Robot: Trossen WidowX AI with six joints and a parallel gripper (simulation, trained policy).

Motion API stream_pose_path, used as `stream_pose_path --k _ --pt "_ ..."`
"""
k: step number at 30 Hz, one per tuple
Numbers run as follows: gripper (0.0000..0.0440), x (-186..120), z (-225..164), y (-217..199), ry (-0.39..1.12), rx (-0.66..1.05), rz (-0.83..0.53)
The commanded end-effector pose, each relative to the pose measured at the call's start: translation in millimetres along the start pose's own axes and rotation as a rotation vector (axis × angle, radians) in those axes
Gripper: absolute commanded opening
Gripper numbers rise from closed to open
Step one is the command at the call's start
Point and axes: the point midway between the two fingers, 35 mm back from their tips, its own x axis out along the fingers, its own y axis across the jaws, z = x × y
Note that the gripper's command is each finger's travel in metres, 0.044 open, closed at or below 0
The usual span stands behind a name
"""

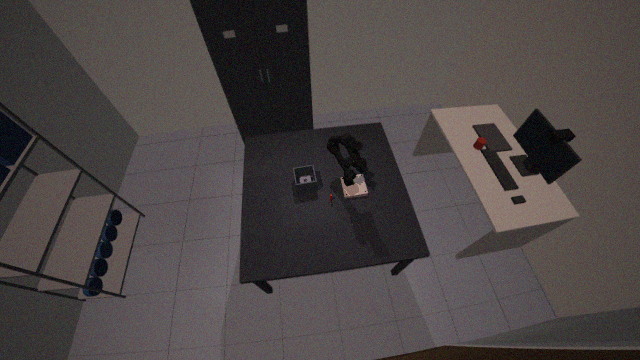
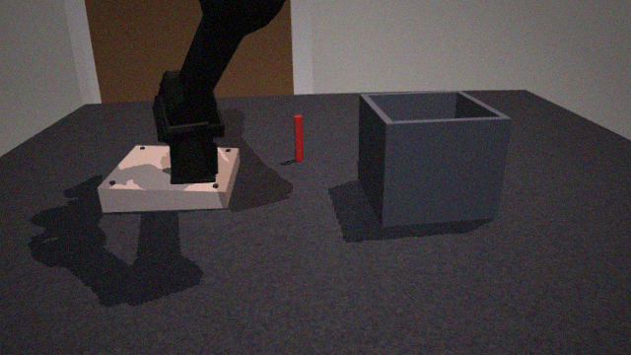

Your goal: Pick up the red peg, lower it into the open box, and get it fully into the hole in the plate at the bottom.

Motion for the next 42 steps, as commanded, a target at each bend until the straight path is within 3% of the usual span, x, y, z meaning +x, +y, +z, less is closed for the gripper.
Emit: stream_pose_path --k 1,17,42 --pt "0.0440 19 11 -6 -0.065 0.099 -0.080" --pt "0.0440 53 80 -26 -0.345 0.485 -0.253" --pt "0.0440 53 187 -85 -0.627 0.946 -0.458"
